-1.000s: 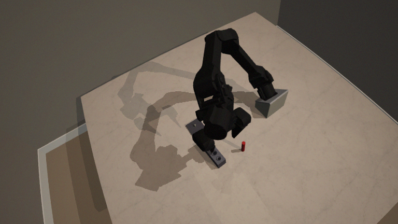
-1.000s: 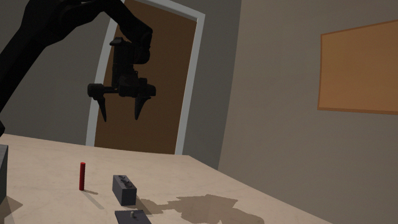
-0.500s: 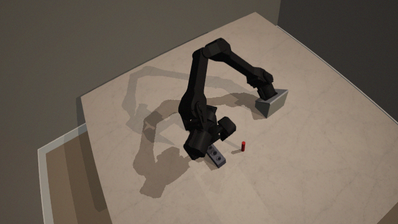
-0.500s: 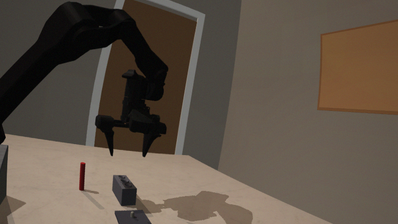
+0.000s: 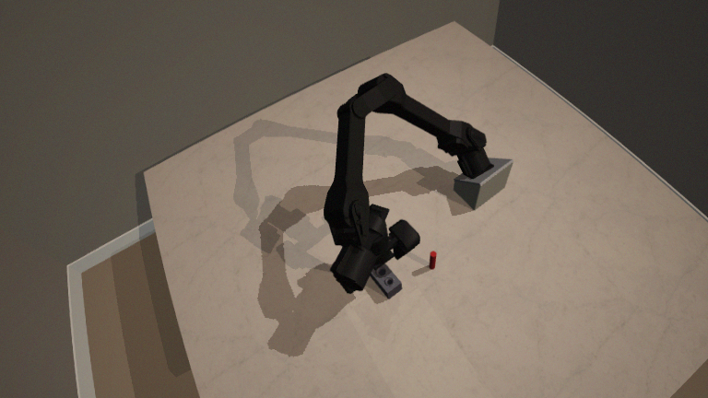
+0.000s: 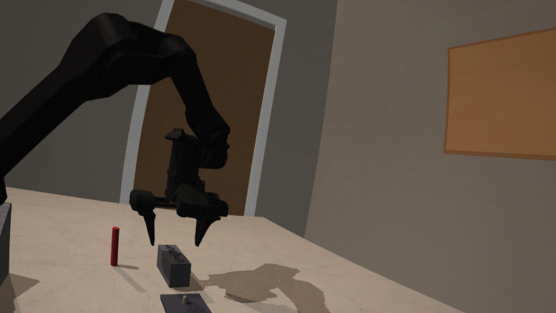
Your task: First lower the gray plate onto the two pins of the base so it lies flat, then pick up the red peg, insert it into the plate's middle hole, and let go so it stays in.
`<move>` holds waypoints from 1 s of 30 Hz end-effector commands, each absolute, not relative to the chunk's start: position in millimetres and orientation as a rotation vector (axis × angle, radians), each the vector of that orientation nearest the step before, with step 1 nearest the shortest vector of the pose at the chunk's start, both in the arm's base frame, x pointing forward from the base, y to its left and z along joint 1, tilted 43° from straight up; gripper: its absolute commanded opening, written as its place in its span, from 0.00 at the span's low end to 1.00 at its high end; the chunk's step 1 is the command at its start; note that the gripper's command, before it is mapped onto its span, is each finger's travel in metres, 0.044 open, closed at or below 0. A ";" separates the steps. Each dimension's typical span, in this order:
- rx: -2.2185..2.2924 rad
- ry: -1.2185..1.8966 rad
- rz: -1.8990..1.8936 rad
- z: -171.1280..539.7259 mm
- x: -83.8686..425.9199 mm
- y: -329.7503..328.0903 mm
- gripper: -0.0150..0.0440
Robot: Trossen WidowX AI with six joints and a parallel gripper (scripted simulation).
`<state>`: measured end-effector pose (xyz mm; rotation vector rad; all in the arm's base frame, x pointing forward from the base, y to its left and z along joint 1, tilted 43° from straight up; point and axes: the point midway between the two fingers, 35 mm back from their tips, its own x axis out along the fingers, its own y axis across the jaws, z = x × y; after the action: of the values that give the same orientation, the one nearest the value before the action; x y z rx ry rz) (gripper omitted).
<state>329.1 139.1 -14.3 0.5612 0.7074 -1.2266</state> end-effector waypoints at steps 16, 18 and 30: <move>0.545 0.707 -1.230 -38.5 334.3 117.6 1.00; 0.545 0.707 -1.230 -40.8 334.8 115.5 1.00; 0.544 0.705 -1.230 -54.6 337.3 102.6 1.00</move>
<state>338.7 108.6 -49.1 0.5626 0.7036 -1.2255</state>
